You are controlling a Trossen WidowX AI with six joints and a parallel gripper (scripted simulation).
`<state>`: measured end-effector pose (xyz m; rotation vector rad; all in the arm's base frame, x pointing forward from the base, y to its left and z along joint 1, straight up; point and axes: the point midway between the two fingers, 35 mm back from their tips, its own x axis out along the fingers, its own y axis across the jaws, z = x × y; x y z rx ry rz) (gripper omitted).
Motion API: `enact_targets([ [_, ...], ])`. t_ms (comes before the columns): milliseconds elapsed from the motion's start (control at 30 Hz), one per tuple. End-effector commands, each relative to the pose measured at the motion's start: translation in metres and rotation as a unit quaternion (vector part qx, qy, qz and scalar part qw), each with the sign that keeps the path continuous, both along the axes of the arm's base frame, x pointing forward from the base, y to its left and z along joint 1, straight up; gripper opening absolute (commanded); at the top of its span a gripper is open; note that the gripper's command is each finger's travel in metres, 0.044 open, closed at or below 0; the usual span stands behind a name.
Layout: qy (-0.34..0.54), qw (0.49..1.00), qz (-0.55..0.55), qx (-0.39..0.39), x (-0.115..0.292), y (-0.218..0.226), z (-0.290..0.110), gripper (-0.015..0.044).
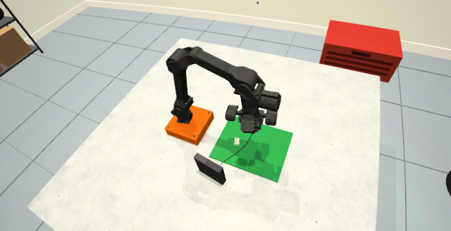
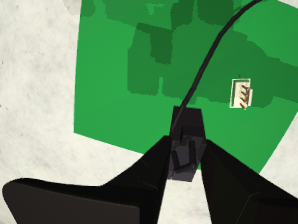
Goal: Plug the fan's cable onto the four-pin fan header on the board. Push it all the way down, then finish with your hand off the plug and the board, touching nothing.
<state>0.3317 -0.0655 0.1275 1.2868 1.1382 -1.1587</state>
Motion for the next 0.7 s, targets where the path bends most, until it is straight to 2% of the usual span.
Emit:
enact_targets([
  [0,0.011,0.997,0.075,-0.01,0.009,-0.003,-0.001,0.0],
  [267,0.028,0.979,0.199,-0.023,0.023,-0.011,-0.005,0.0],
  [667,0.032,0.977,0.206,-0.051,0.026,-0.012,-0.011,0.0],
])
